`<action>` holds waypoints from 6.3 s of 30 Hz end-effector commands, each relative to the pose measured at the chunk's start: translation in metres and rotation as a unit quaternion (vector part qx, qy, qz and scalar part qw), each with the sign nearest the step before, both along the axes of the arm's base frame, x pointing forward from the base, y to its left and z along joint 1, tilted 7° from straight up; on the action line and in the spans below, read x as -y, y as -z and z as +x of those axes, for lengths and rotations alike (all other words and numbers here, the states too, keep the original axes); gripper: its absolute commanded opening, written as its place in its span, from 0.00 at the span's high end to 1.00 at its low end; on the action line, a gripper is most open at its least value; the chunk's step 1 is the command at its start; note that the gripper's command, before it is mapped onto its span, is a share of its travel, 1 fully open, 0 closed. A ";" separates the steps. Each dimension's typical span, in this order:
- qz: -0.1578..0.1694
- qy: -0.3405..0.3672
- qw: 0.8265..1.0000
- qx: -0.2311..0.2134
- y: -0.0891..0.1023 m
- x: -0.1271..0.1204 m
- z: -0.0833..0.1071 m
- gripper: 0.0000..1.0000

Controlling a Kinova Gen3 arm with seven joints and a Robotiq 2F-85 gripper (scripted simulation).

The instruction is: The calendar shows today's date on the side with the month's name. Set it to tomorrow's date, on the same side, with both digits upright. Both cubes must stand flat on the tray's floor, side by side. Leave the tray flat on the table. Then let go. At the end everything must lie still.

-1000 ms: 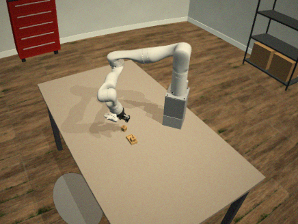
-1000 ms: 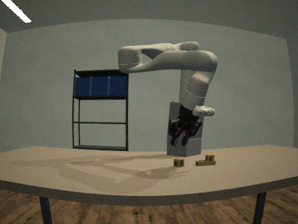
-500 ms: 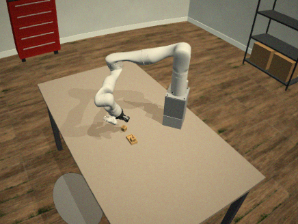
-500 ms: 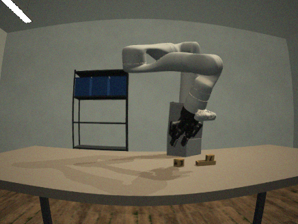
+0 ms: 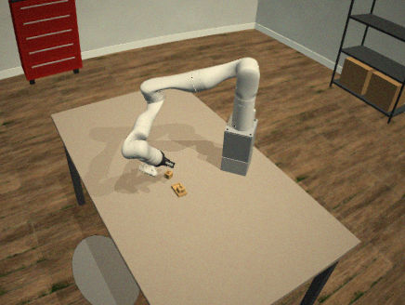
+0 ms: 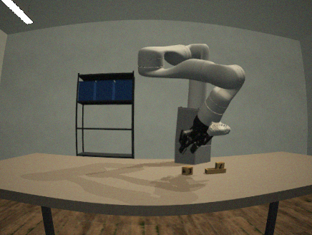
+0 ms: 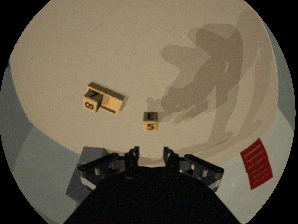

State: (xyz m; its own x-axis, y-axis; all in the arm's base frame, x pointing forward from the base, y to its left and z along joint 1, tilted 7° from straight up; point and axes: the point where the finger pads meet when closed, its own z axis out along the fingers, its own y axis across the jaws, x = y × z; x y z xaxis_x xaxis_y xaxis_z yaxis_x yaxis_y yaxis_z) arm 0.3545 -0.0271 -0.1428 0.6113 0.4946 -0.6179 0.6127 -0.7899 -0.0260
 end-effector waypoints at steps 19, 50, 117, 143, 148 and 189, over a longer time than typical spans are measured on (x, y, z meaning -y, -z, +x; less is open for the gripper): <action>-0.002 -0.003 1.000 -0.001 0.000 -0.004 0.001 0.54; -0.002 -0.003 1.000 -0.001 0.039 -0.007 0.004 0.54; -0.002 -0.003 1.000 -0.001 0.069 -0.010 0.007 0.54; -0.002 -0.003 1.000 -0.001 0.069 -0.010 0.007 0.74; -0.002 -0.003 1.000 -0.001 0.069 -0.010 0.007 0.74; -0.002 -0.003 1.000 -0.001 0.000 -0.004 0.001 0.74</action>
State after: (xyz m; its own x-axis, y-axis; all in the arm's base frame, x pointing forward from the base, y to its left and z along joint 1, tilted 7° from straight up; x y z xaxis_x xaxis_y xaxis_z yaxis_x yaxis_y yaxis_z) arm 0.3547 -0.0225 -0.1439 0.6051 0.4976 -0.6215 0.6185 -0.7853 -0.0266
